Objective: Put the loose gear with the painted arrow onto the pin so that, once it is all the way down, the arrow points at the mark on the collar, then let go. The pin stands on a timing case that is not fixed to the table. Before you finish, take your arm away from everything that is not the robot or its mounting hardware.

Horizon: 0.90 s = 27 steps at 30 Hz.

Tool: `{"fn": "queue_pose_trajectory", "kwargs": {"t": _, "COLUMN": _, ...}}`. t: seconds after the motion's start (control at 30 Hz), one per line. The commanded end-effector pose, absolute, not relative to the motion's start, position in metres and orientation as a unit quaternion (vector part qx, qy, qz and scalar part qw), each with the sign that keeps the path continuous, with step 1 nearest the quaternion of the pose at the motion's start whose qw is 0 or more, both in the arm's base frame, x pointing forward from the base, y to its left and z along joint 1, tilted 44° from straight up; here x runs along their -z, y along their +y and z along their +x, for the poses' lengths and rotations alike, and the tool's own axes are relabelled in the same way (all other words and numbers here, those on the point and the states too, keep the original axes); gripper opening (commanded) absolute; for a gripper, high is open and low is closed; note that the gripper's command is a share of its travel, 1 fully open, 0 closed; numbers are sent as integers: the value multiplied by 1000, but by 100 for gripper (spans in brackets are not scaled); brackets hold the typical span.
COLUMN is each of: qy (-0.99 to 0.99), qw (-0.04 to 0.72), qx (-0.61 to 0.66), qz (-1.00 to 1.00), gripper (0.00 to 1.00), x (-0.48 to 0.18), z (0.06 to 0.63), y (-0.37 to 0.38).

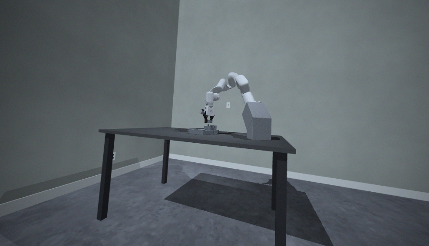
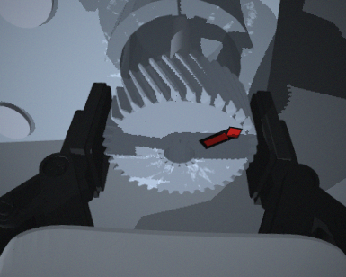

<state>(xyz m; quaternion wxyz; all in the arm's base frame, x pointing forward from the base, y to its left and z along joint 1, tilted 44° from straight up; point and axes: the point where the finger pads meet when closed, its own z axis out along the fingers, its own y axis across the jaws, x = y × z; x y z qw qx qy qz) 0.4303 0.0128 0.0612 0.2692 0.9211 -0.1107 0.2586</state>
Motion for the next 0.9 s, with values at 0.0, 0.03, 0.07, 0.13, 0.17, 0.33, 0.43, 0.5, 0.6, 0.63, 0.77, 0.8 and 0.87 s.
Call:
{"fn": "queue_pose_trajectory", "kwargs": {"t": 0.0, "qy": -110, "qw": 268, "qx": -260, "qz": 921, "gripper": 0, "x": -57, "z": 434, "y": 10}}
{"fn": "queue_pose_trajectory", "kwargs": {"t": 0.03, "qy": -110, "qw": 268, "qx": -260, "qz": 921, "gripper": 0, "x": -56, "z": 435, "y": 10}}
{"fn": "queue_pose_trajectory", "kwargs": {"t": 0.07, "qy": -110, "qw": 268, "qx": -260, "qz": 921, "gripper": 0, "x": -56, "z": 435, "y": 9}}
{"fn": "queue_pose_trajectory", "kwargs": {"t": 0.13, "qy": -110, "qw": 268, "qx": -260, "qz": 921, "gripper": 0, "x": -55, "z": 435, "y": 9}}
{"fn": "queue_pose_trajectory", "kwargs": {"t": 0.17, "qy": -110, "qw": 268, "qx": -260, "qz": 921, "gripper": 0, "x": -55, "z": 435, "y": 9}}
{"fn": "queue_pose_trajectory", "kwargs": {"t": 0.33, "qy": -110, "qw": 268, "qx": -260, "qz": 921, "gripper": 0, "x": -55, "z": 435, "y": 9}}
{"fn": "queue_pose_trajectory", "kwargs": {"t": 0.43, "qy": -110, "qw": 268, "qx": -260, "qz": 921, "gripper": 0, "x": -55, "z": 435, "y": 9}}
{"fn": "queue_pose_trajectory", "kwargs": {"t": 0.5, "qy": -110, "qw": 268, "qx": -260, "qz": 921, "gripper": 0, "x": -55, "z": 435, "y": 9}}
{"fn": "queue_pose_trajectory", "kwargs": {"t": 0.6, "qy": -110, "qw": 268, "qx": -260, "qz": 921, "gripper": 0, "x": -55, "z": 435, "y": 9}}
{"fn": "queue_pose_trajectory", "kwargs": {"t": 0.63, "qy": -110, "qw": 268, "qx": -260, "qz": 921, "gripper": 0, "x": -55, "z": 435, "y": 9}}
{"fn": "queue_pose_trajectory", "kwargs": {"t": 0.77, "qy": -110, "qw": 268, "qx": -260, "qz": 921, "gripper": 0, "x": -55, "z": 435, "y": 9}}
{"fn": "queue_pose_trajectory", "kwargs": {"t": 0.8, "qy": -109, "qw": 268, "qx": -260, "qz": 921, "gripper": 0, "x": -55, "z": 435, "y": 9}}
{"fn": "queue_pose_trajectory", "kwargs": {"t": 0.87, "qy": -109, "qw": 268, "qx": -260, "qz": 921, "gripper": 0, "x": -55, "z": 435, "y": 9}}
